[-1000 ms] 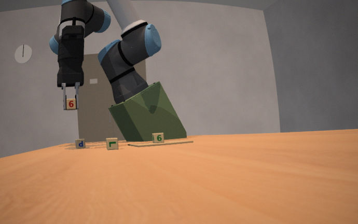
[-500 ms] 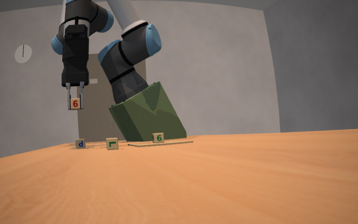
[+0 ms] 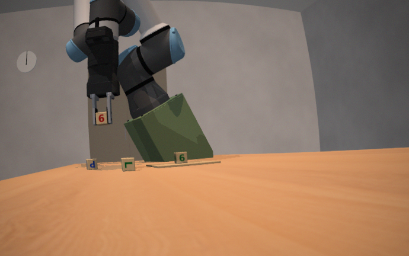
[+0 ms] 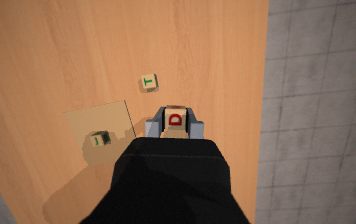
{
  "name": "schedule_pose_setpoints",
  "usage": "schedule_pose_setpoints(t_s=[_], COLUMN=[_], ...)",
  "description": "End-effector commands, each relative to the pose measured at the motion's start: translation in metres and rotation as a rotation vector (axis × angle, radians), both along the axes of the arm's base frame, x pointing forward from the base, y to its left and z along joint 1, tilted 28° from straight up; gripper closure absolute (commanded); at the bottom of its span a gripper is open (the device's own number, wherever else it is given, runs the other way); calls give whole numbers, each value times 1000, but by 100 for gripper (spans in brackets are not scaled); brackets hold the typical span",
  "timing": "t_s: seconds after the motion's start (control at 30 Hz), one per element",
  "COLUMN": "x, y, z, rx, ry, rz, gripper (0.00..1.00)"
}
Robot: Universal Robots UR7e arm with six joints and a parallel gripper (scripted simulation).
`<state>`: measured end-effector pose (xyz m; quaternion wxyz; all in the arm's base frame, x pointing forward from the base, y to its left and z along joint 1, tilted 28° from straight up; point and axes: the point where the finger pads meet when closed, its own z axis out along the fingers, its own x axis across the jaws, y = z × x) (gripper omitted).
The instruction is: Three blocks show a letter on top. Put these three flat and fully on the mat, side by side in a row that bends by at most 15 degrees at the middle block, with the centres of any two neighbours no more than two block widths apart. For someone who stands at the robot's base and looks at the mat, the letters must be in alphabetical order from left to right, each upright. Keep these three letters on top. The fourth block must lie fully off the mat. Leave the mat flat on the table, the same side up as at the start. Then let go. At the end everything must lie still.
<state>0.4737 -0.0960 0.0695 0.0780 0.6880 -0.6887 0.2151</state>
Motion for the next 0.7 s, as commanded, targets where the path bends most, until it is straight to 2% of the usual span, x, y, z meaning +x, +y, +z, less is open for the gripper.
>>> schedule_pose_setpoints(t_s=[0.0,0.3,0.67], x=[-2,-4,-13], y=[20,40,76], z=[-11,-21,-40], rx=[31,60,108], ry=[-52,-107,-207], rz=[-126,-257,-488], gripper=[51,51,51])
